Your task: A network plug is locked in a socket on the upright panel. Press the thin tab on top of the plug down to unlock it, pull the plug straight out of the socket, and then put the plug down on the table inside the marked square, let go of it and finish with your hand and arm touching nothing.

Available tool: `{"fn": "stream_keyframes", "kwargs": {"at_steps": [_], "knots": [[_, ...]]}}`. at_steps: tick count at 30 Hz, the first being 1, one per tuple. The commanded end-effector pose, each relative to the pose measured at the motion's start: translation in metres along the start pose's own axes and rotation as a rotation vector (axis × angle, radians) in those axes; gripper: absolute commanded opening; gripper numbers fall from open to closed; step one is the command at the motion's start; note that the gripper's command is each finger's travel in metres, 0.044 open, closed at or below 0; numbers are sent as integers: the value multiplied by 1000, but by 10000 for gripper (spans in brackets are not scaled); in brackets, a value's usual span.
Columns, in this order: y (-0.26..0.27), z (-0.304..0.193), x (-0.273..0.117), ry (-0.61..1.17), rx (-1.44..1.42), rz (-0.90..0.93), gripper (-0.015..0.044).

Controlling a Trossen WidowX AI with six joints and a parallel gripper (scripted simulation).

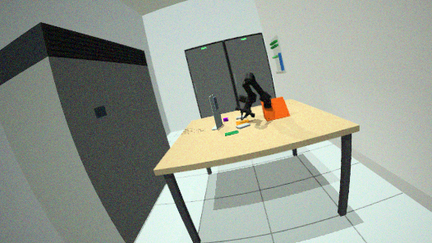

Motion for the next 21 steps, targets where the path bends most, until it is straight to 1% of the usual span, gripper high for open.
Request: {"fn": "stream_keyframes", "kwargs": {"at_steps": [1,9,15,21], "knots": [[1,0,2,4,7,1,0],[1,1,1,0,0,0,0],[1,1,1,0,0,0,156],[0,1,1,0,0,0,156]]}}
Point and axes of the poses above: the point midway between the two fingers, 35 mm back from their tips, its own x axis out along the fingers, its own y axis across the jaws, z = x × y, the point moved 3 cm from there along -x, back along the fingers, and after that the axes turned 6 degrees about x, right-handed, at the moved point
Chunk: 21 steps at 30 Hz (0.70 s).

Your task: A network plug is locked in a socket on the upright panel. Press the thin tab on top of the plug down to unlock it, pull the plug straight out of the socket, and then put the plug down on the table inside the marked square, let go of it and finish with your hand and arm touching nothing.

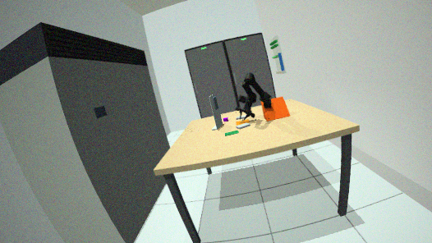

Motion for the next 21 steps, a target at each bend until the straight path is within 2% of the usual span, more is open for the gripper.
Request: {"fn": "stream_keyframes", "kwargs": {"at_steps": [1,21], "knots": [[0,0,-1,0,-2,0,156],[-1,-2,-16,5,0,2,156]]}}
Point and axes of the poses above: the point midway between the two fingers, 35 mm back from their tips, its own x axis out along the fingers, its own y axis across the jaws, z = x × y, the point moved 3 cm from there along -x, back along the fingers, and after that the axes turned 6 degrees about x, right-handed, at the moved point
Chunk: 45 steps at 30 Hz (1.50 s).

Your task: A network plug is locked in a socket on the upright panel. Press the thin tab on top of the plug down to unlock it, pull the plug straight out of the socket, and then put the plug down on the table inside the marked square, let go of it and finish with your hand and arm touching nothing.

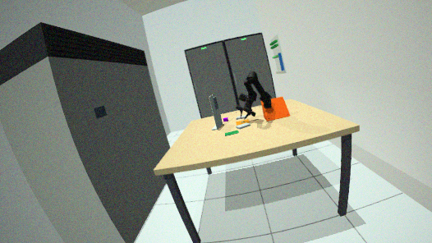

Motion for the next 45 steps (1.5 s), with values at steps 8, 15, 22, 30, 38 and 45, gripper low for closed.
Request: {"fn": "stream_keyframes", "kwargs": {"at_steps": [8,15,22,30,38,45], "knots": [[-1,1,-8,-4,-6,-3,156],[-1,0,-12,-3,-5,-3,156],[-5,-1,-16,1,-6,-2,156],[-10,-3,-20,5,-6,-1,156],[-15,-4,-25,8,-7,0,156],[-19,-4,-30,10,-7,1,156]]}}
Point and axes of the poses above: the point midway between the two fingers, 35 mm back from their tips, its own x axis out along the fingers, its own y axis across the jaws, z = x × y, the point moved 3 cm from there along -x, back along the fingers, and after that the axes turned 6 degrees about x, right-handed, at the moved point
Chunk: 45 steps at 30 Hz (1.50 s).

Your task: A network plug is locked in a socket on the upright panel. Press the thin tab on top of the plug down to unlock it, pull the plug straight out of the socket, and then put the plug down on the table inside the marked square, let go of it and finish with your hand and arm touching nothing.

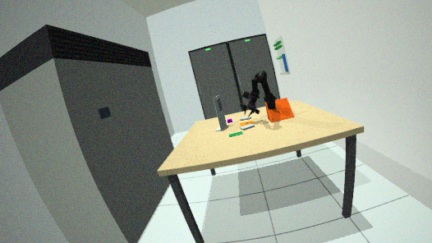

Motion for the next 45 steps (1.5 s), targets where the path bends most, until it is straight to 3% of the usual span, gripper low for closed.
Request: {"fn": "stream_keyframes", "kwargs": {"at_steps": [1,45], "knots": [[-5,1,-3,-3,-12,-7,156],[-26,4,-42,-5,-10,-8,156]]}}
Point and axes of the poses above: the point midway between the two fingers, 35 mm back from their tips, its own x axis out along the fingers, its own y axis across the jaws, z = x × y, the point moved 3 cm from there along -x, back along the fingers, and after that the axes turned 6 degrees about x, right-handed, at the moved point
